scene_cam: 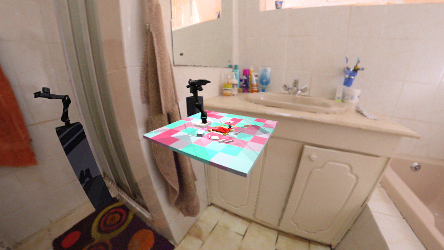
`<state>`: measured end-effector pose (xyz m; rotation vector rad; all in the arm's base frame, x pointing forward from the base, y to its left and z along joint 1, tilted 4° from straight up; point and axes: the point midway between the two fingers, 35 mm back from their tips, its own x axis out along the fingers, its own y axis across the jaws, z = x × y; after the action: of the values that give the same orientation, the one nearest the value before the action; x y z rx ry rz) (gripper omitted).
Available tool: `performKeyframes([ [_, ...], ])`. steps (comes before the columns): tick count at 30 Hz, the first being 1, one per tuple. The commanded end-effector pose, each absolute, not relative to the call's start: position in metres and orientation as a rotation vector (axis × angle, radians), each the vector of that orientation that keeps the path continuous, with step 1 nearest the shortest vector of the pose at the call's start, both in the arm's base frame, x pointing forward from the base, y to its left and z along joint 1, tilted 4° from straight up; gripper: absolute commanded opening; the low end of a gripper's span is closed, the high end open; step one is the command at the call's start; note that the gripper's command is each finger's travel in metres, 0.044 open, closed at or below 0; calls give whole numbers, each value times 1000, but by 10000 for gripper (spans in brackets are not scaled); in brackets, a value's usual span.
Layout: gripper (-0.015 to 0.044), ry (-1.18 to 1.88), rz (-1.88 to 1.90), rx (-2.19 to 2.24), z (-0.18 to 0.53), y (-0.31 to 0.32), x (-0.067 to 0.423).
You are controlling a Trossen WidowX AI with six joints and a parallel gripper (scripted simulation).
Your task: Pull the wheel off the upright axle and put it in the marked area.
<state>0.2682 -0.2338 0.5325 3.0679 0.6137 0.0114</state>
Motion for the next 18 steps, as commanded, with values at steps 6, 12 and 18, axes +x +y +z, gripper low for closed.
performKeyframes([
  [6,300,456,67,3049,550,-236,264],
  [12,300,239,162,2856,583,-226,238],
  [18,300,33,247,2631,619,-208,210],
])
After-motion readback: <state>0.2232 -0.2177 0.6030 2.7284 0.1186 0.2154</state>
